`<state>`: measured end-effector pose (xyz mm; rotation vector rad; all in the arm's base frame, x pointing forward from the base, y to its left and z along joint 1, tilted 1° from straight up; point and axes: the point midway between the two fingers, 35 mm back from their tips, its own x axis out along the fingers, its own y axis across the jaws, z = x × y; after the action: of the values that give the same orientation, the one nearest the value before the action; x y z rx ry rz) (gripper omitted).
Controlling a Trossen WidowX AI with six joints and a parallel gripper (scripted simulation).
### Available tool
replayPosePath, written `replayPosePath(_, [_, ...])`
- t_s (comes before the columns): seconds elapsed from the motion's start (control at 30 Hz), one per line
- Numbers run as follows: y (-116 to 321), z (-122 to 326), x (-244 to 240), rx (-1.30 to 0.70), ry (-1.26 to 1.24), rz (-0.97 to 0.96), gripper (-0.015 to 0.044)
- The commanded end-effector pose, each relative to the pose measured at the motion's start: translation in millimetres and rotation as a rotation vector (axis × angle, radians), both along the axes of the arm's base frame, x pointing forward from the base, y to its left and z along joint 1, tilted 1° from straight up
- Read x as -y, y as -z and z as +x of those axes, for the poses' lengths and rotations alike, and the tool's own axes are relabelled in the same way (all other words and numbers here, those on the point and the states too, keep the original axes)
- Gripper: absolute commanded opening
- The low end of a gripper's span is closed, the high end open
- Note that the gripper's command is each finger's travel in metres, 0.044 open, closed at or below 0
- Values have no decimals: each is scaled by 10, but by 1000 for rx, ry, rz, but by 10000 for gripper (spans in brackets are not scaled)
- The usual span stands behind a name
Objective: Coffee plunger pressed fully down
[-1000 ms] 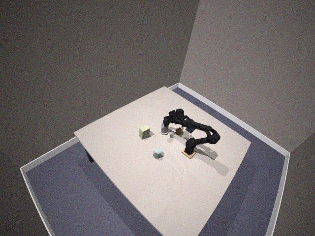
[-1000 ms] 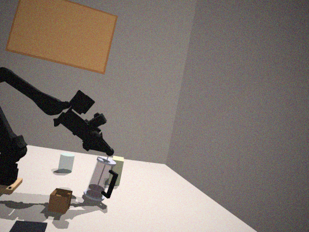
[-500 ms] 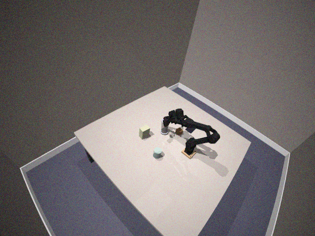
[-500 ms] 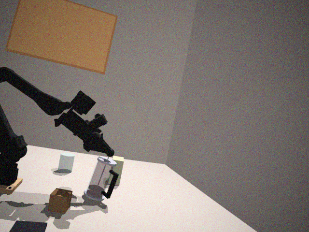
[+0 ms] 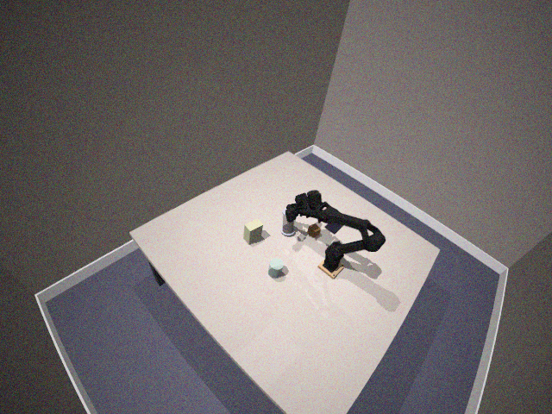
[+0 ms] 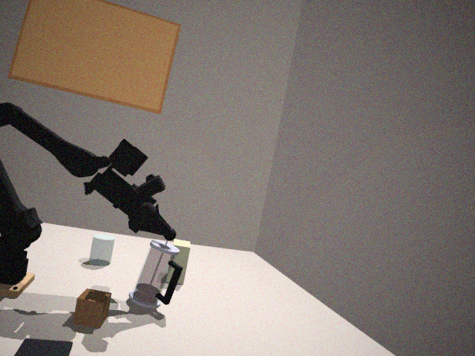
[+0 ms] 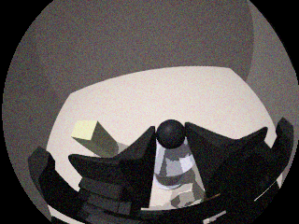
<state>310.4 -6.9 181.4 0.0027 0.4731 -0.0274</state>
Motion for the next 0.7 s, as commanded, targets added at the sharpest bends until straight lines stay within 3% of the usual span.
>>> replayPosePath(0.0, [6, -2, 0, -3, 0, 0, 142])
replayPosePath(0.37, [6, -2, 0, -3, 0, 0, 431])
replayPosePath(0.53, [-54, -15, -4, -4, -1, 0, 440])
replayPosePath(0.67, [-374, -117, -25, -10, -4, -4, 440])
